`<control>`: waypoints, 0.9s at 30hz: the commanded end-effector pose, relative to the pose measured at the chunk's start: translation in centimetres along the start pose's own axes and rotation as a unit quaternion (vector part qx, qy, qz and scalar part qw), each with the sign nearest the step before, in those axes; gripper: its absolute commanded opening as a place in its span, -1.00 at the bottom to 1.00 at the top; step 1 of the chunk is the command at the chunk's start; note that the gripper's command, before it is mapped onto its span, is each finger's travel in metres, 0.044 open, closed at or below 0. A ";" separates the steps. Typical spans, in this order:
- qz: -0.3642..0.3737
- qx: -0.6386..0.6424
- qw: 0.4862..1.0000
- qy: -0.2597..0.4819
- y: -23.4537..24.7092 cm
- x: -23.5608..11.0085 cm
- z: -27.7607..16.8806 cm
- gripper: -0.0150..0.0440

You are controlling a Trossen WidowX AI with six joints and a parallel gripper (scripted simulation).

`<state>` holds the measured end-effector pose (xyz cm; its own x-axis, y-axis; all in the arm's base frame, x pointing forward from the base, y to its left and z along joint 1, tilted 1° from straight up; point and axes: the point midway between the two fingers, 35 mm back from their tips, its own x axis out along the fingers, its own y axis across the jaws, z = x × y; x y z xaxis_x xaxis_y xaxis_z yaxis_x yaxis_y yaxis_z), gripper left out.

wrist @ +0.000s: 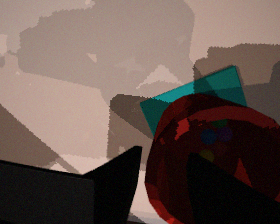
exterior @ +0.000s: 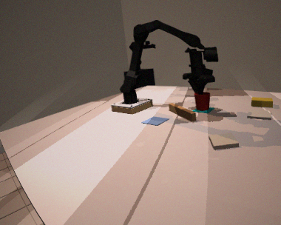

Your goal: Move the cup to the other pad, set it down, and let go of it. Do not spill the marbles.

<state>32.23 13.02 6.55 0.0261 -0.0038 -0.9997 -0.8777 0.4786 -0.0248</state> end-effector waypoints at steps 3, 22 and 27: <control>-0.003 0.001 1.000 -0.001 -0.1 -1.0 0.1 -0.06; -0.004 0.003 1.000 -0.001 0.2 -3.7 0.0 -0.06; -0.001 0.001 1.000 -0.001 0.2 -3.3 0.0 0.30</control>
<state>31.97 13.20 9.92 0.0292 -0.0020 -0.9996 -0.8770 0.4797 -0.0266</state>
